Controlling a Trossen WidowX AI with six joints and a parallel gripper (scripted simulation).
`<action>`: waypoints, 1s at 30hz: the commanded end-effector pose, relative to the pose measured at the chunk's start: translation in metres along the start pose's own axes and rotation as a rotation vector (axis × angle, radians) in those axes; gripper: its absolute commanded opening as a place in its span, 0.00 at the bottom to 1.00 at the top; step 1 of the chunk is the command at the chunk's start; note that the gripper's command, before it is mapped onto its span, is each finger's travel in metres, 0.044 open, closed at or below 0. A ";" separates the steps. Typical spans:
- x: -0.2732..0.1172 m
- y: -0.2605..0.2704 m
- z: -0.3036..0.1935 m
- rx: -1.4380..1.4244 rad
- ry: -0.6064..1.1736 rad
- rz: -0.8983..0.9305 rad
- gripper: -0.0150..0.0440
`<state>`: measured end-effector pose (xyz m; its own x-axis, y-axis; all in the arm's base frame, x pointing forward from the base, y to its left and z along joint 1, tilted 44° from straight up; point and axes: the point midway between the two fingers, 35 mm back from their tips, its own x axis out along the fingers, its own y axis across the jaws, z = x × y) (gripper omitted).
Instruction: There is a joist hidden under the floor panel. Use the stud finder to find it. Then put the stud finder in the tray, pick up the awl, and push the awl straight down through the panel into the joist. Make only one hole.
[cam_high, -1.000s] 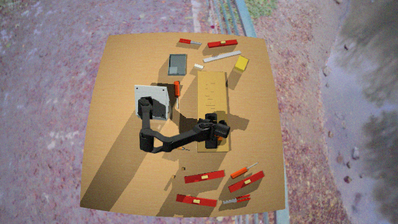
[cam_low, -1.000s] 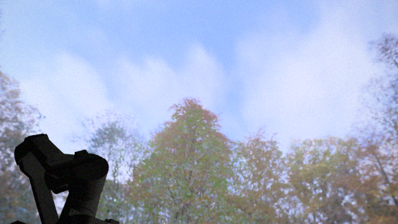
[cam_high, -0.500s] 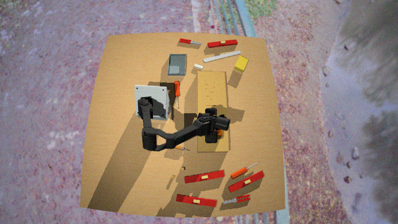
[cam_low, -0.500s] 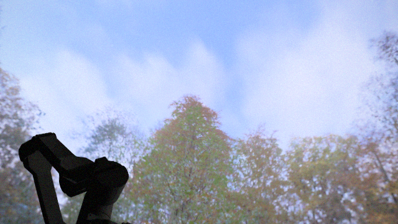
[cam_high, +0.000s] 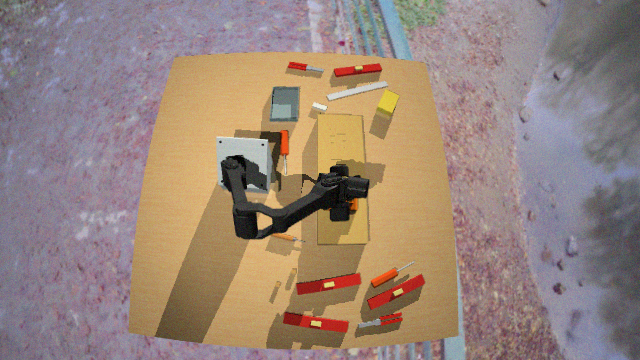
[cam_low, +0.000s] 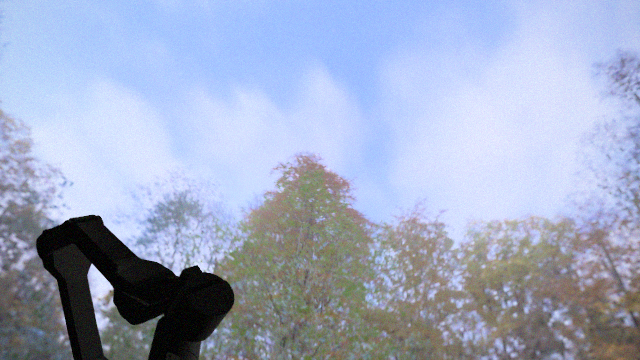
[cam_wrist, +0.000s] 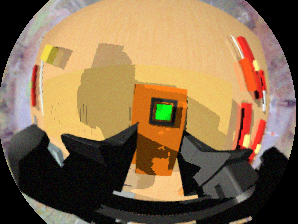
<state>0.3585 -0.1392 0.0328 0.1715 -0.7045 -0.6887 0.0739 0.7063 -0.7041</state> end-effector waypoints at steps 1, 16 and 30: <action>0.000 0.014 0.000 -0.006 -0.001 0.010 0.25; 0.000 0.043 -0.001 -0.006 -0.001 0.012 0.25; -0.001 0.070 -0.001 -0.005 -0.001 0.013 0.25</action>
<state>0.3619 -0.0974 -0.0082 0.1718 -0.7024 -0.6907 0.0734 0.7083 -0.7020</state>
